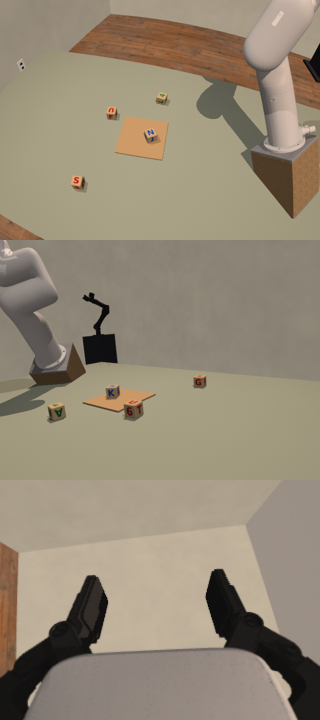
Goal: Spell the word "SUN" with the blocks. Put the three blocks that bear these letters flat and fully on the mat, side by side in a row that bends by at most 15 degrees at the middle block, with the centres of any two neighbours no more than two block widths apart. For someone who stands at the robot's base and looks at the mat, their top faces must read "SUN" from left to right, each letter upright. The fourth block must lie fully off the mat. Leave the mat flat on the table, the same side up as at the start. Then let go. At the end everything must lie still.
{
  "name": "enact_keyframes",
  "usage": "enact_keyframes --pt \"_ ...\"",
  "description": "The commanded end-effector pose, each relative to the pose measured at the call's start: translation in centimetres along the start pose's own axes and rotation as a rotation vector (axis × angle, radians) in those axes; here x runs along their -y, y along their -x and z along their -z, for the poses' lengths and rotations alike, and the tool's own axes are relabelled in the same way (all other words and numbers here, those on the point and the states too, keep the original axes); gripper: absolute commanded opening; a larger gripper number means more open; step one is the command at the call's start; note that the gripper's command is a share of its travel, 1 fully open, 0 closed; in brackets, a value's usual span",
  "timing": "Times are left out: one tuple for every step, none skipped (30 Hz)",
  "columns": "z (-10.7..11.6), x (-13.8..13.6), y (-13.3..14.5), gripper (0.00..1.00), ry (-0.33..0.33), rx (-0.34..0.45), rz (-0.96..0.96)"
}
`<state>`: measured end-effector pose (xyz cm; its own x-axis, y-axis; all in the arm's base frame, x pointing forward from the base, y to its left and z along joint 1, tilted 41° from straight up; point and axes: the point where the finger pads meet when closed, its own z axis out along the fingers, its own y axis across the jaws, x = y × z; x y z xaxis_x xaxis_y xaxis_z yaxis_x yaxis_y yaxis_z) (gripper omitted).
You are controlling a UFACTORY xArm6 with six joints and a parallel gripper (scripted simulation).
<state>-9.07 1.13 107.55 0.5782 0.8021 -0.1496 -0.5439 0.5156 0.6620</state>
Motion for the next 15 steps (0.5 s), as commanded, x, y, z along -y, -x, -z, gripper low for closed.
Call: enact_keyframes --pt "-4.2 4.6 -1.1 1.00 -0.101 -0.042 0.078" --pt "-5.0 5.6 -1.5 1.00 -0.121 -0.052 0.096" --pt "-5.9 6.8 -2.0 1.00 -0.145 -0.066 0.117" --pt "-6.8 8.2 -2.6 1.00 -0.171 -0.081 0.141" --pt "-7.7 9.4 -3.2 1.00 -0.194 -0.095 0.162" --pt "-8.4 10.5 -3.7 1.00 -0.215 -0.109 0.182" --pt "-9.1 11.6 -4.3 1.00 -0.235 -0.123 0.203" --pt "-9.8 12.7 -4.9 1.00 -0.256 -0.138 0.223" --pt "-10.4 13.8 -5.5 1.00 -0.276 -0.154 0.244" --pt "-11.0 14.9 -6.1 1.00 -0.295 -0.170 0.266" --pt "-11.6 16.1 -6.7 1.00 -0.315 -0.186 0.287" --pt "-12.2 17.2 -7.4 1.00 -0.333 -0.203 0.309" --pt "-12.2 17.2 -7.4 1.00 -0.333 -0.203 0.309" --pt "-12.2 17.2 -7.4 1.00 -0.333 -0.203 0.309" --pt "-13.6 20.4 -9.4 1.00 -0.385 -0.253 0.371"
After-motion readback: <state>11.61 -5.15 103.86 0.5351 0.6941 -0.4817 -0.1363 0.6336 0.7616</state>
